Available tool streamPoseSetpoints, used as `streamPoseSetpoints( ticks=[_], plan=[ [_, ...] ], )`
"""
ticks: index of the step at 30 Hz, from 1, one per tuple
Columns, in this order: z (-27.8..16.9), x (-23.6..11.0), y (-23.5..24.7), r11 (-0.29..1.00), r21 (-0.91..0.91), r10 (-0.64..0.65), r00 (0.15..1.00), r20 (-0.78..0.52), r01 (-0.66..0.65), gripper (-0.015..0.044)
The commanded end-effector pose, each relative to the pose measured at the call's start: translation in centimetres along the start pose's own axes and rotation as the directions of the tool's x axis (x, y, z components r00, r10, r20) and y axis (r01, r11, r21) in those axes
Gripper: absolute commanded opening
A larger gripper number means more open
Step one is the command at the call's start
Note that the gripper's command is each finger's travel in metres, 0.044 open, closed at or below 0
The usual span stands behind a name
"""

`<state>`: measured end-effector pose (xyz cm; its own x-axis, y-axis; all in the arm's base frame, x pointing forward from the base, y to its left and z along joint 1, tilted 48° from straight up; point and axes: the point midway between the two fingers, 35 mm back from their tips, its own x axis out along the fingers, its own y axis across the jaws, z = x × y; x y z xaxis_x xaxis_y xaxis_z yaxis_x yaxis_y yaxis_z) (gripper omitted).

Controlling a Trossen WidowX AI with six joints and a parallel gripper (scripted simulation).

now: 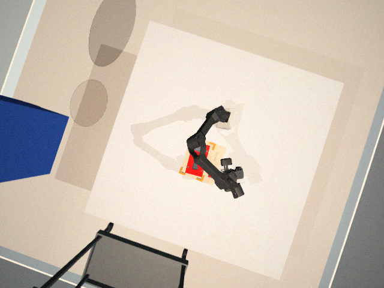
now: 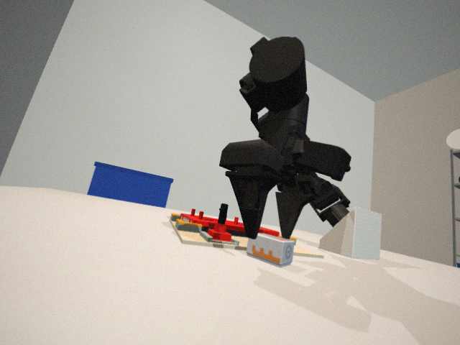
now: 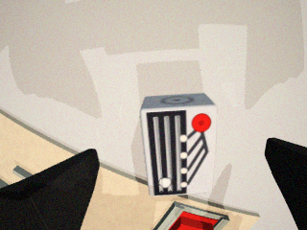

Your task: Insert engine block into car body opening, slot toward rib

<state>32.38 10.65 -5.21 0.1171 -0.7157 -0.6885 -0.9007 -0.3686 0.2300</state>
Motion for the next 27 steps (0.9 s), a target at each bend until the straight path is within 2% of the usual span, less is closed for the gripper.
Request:
streamPoseSetpoints(
  ticks=[1,4,15,22,26,27],
  plan=[
    [0.00,0.68,0.19,1.000,-0.007,0.003,1.000,-0.006,-0.003,0.0440],
    [-0.01,0.90,0.21,1.000,-0.007,0.003,1.000,-0.006,-0.003,0.0440],
    [-0.01,0.90,0.21,1.000,-0.007,0.003,1.000,-0.006,-0.003,0.0151],
    [-0.01,0.90,0.21,1.000,-0.007,0.003,1.000,-0.006,-0.003,0.0105],
    [-0.02,0.47,0.09,1.000,-0.007,0.003,1.000,-0.006,-0.003,0.0000],
    [-0.03,0.17,0.01,1.000,-0.007,0.003,1.000,-0.005,-0.003,0.0000]
  ],
)
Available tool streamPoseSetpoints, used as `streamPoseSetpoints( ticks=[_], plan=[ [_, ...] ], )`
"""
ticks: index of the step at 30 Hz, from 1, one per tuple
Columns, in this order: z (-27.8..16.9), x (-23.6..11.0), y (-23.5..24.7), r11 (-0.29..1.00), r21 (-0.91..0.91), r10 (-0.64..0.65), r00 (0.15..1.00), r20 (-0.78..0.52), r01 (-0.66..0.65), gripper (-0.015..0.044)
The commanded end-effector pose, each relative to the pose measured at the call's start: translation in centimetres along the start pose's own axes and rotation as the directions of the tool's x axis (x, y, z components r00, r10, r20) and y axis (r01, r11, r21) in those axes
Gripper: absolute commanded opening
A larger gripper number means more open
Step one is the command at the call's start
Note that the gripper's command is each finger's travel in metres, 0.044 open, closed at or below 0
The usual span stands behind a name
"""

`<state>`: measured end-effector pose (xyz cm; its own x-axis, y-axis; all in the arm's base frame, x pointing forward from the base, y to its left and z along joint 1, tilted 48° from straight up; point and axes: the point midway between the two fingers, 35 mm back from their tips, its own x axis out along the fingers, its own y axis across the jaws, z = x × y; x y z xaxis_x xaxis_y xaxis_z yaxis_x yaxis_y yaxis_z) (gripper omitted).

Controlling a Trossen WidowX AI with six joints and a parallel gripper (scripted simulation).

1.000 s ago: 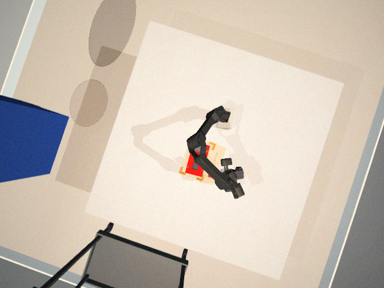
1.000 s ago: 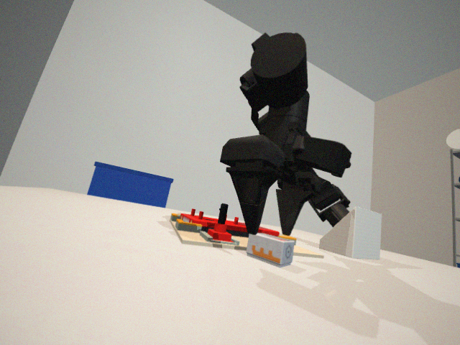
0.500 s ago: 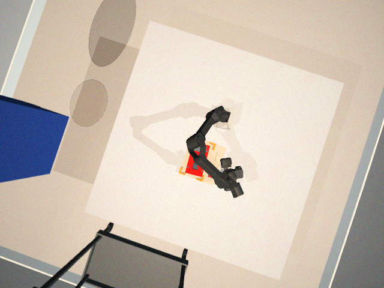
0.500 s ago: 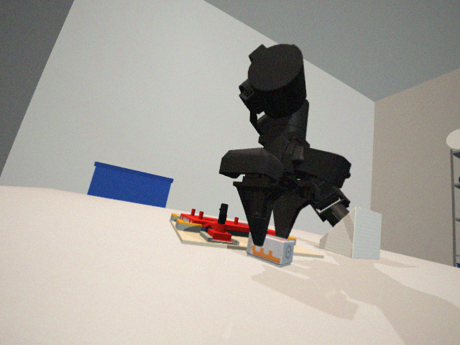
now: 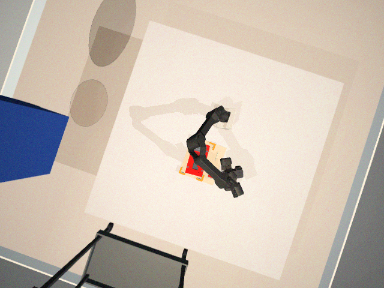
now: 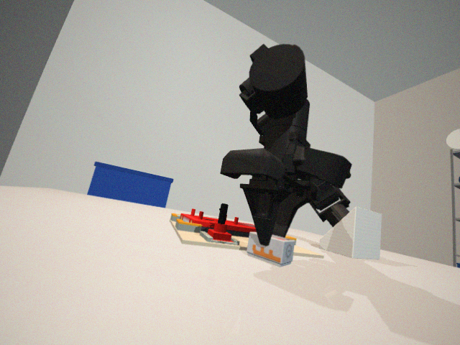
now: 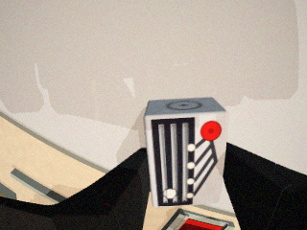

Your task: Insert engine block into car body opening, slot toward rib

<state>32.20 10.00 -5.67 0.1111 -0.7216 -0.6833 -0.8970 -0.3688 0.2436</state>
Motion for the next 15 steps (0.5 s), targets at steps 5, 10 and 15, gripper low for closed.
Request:
streamPoseSetpoints(
  ticks=[5,10,15],
  plan=[
    [-0.1,-2.1,-0.6,1.000,0.003,-0.007,1.000,0.001,0.007,0.0000],
    [-0.2,-3.7,-0.8,1.000,0.003,-0.008,1.000,0.003,0.008,0.0000],
    [-0.2,-5.2,-0.9,1.000,0.003,-0.008,1.000,0.004,0.008,0.0000]
  ],
)
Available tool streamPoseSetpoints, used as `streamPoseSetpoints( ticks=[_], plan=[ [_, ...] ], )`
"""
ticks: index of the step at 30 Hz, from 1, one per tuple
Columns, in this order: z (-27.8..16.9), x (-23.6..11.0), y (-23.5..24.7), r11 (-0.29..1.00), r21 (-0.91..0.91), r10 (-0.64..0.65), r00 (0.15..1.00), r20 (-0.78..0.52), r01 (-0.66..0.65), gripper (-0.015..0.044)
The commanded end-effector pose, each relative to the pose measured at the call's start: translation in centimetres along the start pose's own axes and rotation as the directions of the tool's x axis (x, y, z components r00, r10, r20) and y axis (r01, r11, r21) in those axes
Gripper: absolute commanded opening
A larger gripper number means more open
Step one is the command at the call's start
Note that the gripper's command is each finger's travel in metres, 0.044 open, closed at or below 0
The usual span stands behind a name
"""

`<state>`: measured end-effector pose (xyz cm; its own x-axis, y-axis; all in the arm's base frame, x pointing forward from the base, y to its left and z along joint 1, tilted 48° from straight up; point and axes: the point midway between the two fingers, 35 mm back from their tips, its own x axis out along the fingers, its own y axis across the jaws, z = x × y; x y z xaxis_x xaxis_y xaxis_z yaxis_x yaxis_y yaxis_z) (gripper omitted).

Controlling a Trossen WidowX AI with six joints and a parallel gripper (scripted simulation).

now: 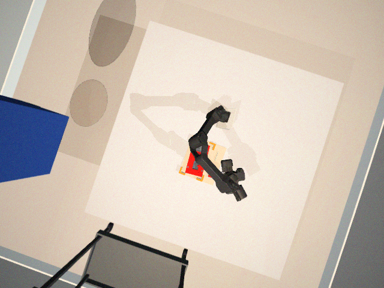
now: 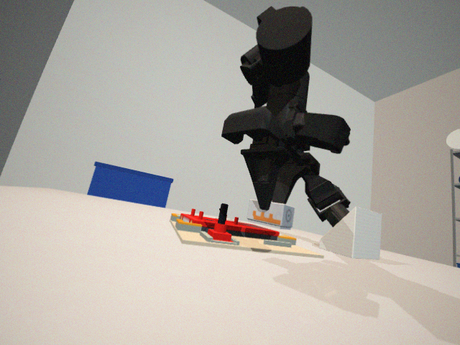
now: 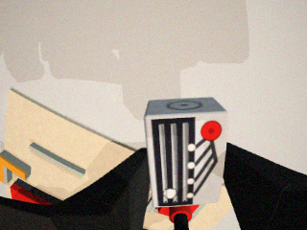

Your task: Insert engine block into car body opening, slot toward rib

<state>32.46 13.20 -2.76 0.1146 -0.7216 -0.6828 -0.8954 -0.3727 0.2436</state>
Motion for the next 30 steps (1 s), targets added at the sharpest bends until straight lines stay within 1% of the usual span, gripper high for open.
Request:
streamPoseSetpoints(
  ticks=[1,22,26,30],
  plan=[
    [0.0,-1.3,-0.2,1.000,0.006,-0.005,1.000,0.006,0.005,0.0000],
    [-0.5,-7.9,0.3,1.000,0.005,-0.003,1.000,0.005,0.003,0.0000],
    [-0.6,-8.1,0.4,1.000,0.015,-0.003,1.000,0.006,0.003,0.0000],
    [-1.5,-7.7,0.5,0.996,0.091,-0.004,1.000,0.011,0.003,0.0000]
  ],
)
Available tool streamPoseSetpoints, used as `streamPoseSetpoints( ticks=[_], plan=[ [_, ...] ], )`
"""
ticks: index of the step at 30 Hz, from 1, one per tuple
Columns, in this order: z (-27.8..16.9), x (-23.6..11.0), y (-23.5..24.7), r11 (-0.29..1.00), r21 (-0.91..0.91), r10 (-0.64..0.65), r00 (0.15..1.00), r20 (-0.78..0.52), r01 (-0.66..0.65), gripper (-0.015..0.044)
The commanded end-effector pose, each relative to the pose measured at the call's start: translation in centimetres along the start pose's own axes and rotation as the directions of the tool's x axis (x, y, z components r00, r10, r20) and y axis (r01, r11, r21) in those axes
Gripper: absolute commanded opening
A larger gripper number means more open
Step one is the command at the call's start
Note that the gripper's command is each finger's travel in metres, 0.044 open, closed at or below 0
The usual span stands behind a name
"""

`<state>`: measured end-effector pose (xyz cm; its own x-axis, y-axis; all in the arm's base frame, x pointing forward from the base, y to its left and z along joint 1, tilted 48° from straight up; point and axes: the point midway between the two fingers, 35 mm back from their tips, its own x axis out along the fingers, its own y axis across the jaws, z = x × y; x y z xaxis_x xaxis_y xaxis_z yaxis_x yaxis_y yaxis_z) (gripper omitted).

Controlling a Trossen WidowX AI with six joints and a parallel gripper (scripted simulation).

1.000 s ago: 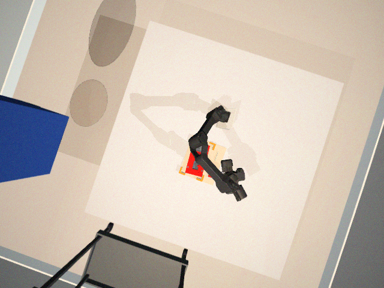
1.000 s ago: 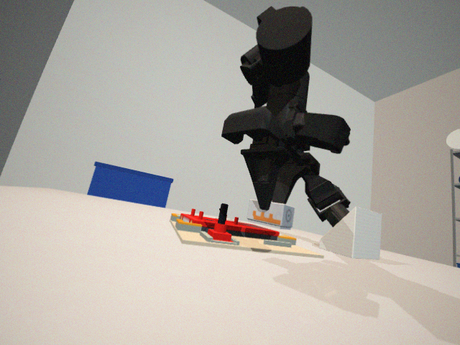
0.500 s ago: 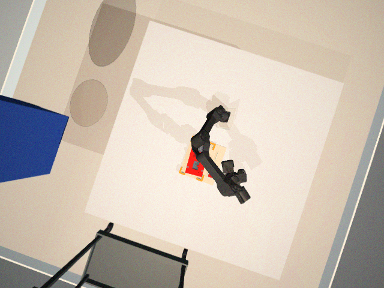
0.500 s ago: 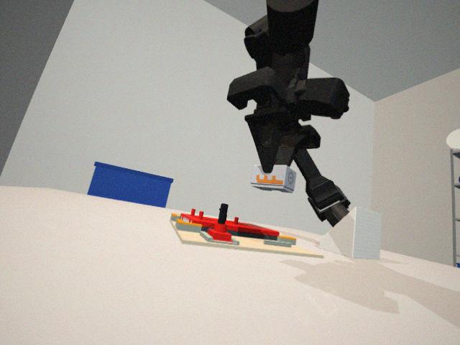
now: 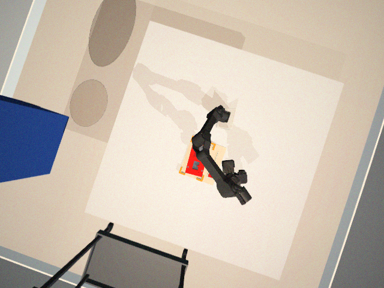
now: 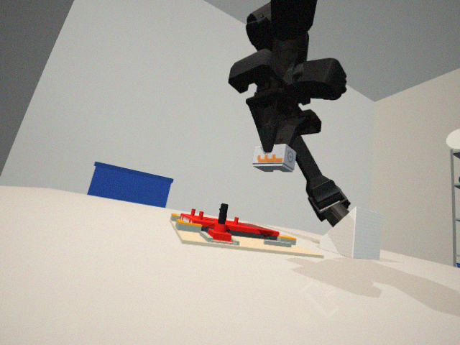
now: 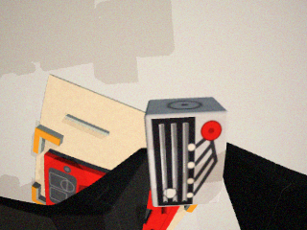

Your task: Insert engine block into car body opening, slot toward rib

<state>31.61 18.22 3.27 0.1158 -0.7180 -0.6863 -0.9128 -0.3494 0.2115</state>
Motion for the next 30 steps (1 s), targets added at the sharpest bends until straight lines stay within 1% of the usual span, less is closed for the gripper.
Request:
streamPoseSetpoints(
  ticks=[1,8,15,22,30],
  plan=[
    [-0.9,0.2,0.1,0.997,0.072,0.000,1.000,0.009,0.000,0.0000],
    [-2.9,1.0,0.3,0.962,0.271,-0.003,1.000,0.016,-0.002,0.0000],
    [-5.1,1.9,0.7,0.874,0.486,-0.006,1.000,0.019,-0.004,0.0000],
    [-7.2,2.8,1.2,0.738,0.675,-0.008,1.000,0.020,-0.008,0.0000],
    [-9.4,3.9,2.0,0.533,0.846,-0.009,1.000,0.018,-0.010,0.0000]
  ],
)
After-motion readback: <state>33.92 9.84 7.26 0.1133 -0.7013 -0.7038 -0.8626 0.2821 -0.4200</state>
